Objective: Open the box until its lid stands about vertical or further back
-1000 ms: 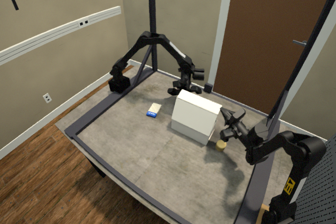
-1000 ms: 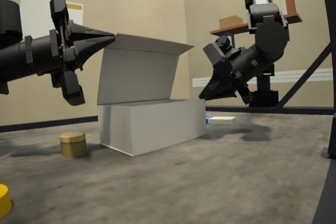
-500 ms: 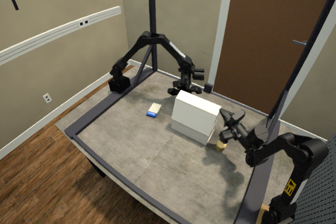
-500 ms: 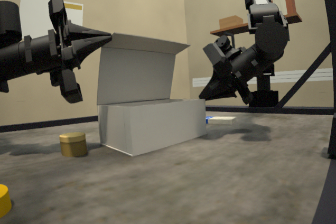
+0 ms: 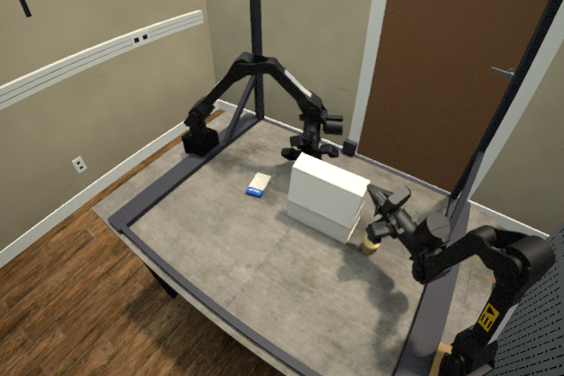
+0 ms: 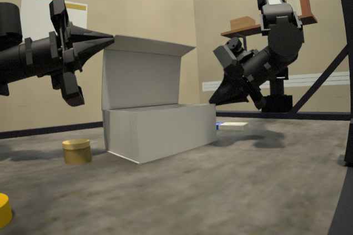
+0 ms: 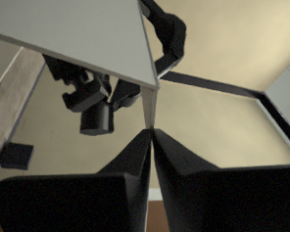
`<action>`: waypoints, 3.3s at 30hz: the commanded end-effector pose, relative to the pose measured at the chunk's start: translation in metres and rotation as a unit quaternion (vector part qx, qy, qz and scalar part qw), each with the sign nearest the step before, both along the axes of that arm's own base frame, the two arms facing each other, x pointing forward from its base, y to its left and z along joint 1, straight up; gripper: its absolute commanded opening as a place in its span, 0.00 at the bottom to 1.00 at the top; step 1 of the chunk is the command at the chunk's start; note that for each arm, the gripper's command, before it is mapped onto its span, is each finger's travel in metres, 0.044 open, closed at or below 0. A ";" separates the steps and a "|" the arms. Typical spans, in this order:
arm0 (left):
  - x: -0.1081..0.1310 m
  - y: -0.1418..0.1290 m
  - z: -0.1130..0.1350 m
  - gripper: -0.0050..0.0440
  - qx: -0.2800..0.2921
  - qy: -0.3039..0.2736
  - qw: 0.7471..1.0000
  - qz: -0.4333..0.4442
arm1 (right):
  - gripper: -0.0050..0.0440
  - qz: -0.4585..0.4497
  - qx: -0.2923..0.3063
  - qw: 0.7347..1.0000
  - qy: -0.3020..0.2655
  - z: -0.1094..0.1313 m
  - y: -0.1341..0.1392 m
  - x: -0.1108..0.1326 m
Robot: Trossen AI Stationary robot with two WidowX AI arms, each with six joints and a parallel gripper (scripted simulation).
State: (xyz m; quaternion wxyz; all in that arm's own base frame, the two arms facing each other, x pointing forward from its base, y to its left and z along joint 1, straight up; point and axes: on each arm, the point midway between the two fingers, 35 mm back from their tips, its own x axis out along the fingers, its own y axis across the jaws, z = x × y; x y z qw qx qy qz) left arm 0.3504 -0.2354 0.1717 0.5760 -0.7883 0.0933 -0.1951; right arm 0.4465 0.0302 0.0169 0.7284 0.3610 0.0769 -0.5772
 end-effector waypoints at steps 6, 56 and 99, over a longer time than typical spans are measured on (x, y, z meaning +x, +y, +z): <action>-0.002 0.009 0.010 0.12 -0.008 -0.009 1.000 -0.002 | 0.13 0.000 0.007 1.000 -0.003 0.004 0.001 0.002; -0.001 0.033 0.011 0.12 -0.005 -0.007 1.000 0.000 | 0.16 0.000 0.007 1.000 -0.003 0.004 0.001 0.002; -0.026 0.042 0.025 1.00 -0.004 0.001 1.000 -0.001 | 0.22 0.002 0.013 1.000 -0.003 0.113 -0.004 -0.001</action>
